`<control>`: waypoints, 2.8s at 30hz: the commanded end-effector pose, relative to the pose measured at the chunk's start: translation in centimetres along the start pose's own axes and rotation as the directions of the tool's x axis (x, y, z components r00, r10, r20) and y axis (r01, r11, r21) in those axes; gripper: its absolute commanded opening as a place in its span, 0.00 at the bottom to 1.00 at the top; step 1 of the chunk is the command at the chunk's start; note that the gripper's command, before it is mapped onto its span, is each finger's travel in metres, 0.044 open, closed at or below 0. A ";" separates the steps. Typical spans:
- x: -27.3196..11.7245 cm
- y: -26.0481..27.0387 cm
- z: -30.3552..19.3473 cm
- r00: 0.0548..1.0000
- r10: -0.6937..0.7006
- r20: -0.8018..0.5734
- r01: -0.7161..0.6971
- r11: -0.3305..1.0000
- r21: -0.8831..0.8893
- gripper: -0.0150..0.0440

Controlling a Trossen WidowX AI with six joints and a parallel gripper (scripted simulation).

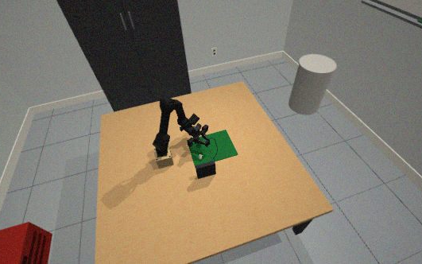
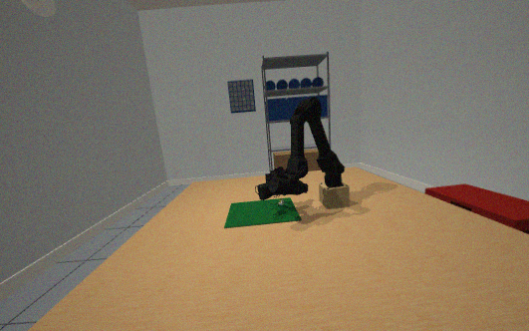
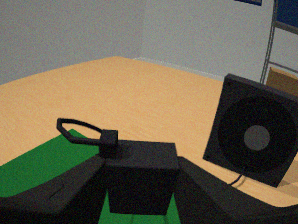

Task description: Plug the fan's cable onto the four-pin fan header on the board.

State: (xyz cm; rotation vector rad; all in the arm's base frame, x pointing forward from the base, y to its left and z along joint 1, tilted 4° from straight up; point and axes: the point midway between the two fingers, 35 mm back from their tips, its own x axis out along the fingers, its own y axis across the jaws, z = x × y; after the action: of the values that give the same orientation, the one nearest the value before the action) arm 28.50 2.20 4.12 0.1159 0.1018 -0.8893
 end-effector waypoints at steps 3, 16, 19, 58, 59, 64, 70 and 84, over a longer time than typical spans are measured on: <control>0.0 0.0 0.0 1.000 0.000 0.001 0.000 1.000 0.001 0.25; 0.3 -0.1 -1.1 1.000 0.000 0.000 0.000 1.000 0.000 0.25; 0.4 -0.1 -1.3 1.000 0.000 0.000 0.000 1.000 0.000 0.25; 1.0 -0.2 -4.4 1.000 0.000 0.000 0.000 1.000 -0.001 0.25; 1.0 -0.2 -4.5 1.000 0.000 0.000 0.000 1.000 -0.001 0.25; 1.1 -0.2 -4.9 1.000 0.000 0.000 0.000 1.000 -0.001 0.25; 1.2 -0.2 -5.4 1.000 0.000 0.000 0.000 1.000 -0.001 0.25; 1.4 -0.2 -6.5 1.000 0.000 0.000 0.000 1.000 -0.001 0.25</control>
State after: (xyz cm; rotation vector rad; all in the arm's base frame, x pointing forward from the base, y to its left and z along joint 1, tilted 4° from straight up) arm 28.82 1.85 -2.21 0.1137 0.0992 -0.8911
